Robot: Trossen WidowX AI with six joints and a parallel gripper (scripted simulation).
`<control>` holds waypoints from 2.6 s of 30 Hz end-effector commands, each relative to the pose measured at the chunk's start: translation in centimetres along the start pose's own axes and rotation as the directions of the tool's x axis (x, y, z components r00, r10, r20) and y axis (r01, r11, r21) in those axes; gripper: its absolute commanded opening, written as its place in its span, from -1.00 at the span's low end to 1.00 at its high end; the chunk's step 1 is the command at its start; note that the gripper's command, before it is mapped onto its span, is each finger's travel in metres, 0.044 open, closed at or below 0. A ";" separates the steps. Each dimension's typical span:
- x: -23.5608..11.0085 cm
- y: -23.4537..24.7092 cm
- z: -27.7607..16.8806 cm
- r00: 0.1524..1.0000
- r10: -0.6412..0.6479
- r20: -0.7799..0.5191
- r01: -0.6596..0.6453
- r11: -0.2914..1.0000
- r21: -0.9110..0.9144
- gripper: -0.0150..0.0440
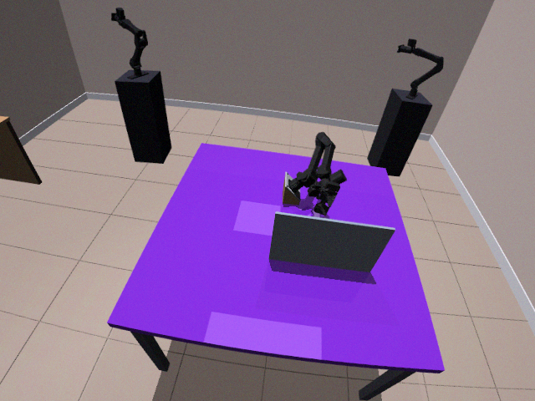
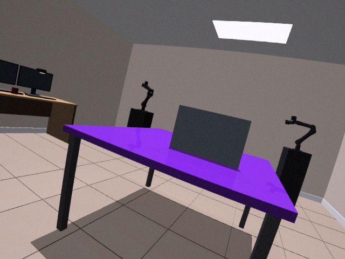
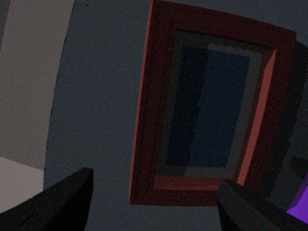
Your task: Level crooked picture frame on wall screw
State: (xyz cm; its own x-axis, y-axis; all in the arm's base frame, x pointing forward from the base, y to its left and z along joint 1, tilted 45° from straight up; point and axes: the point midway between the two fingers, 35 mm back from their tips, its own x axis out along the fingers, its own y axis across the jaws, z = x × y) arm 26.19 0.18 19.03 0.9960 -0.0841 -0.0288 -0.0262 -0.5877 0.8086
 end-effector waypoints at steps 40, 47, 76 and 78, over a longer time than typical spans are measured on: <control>8.7 0.0 -0.1 1.000 0.002 -0.003 -0.002 1.000 0.003 0.39; 9.8 0.1 -0.1 1.000 0.003 -0.003 -0.003 1.000 0.003 0.39; 12.0 0.0 0.0 1.000 0.004 -0.004 -0.004 1.000 0.003 0.39; 12.0 0.0 0.0 1.000 0.004 -0.004 -0.004 1.000 0.003 0.39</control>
State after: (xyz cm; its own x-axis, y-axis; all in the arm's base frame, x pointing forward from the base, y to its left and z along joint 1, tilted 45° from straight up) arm 38.13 -0.86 18.71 0.9959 -0.0874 -0.0246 -0.0320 -0.5904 0.8065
